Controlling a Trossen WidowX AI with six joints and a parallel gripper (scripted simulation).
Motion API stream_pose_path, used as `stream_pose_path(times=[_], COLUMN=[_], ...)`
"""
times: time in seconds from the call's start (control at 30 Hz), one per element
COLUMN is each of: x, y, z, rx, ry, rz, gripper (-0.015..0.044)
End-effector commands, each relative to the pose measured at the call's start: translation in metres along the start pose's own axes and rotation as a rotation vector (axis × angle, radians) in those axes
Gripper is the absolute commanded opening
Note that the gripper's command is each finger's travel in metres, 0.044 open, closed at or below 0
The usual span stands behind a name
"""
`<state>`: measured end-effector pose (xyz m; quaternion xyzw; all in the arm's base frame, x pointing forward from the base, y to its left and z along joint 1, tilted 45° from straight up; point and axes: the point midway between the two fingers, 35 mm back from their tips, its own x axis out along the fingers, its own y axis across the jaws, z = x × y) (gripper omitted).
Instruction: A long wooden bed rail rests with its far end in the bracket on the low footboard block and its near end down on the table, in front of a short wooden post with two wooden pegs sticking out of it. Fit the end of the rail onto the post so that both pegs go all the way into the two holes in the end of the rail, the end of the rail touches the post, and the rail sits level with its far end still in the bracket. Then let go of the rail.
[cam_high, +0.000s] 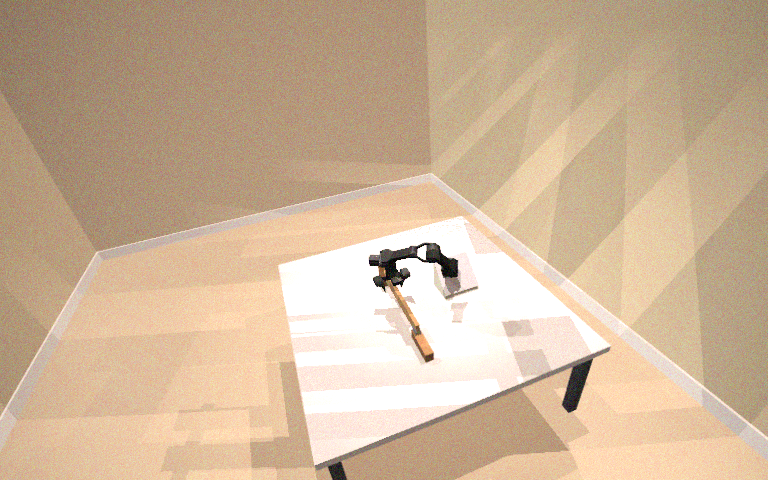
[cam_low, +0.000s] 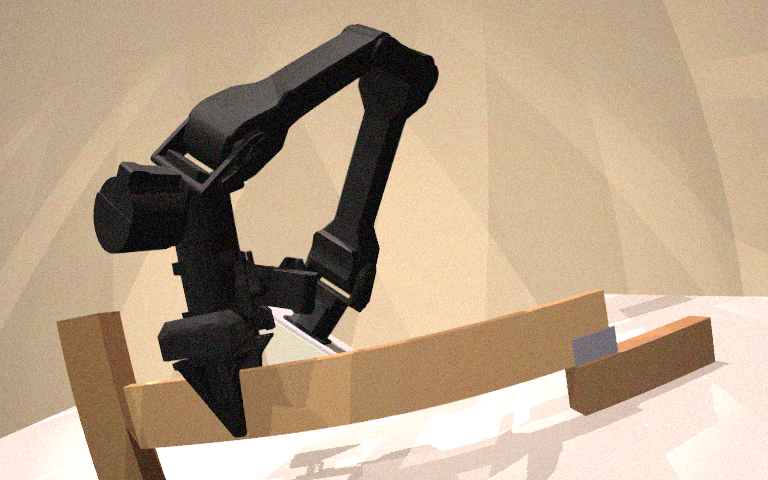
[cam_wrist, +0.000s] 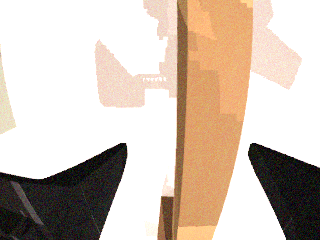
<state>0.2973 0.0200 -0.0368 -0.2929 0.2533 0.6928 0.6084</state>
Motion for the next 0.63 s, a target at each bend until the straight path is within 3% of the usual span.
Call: stream_pose_path(times=[0.0,0.17,0.6], x=[-0.002,-0.030,-0.030], y=[0.000,0.001,0.001], z=[0.002,0.030,0.030], rx=[-0.001,-0.002,-0.002], ry=[0.001,0.005,0.005], rz=[-0.001,-0.007,-0.007], gripper=[0.0440,0.0440,0.0440])
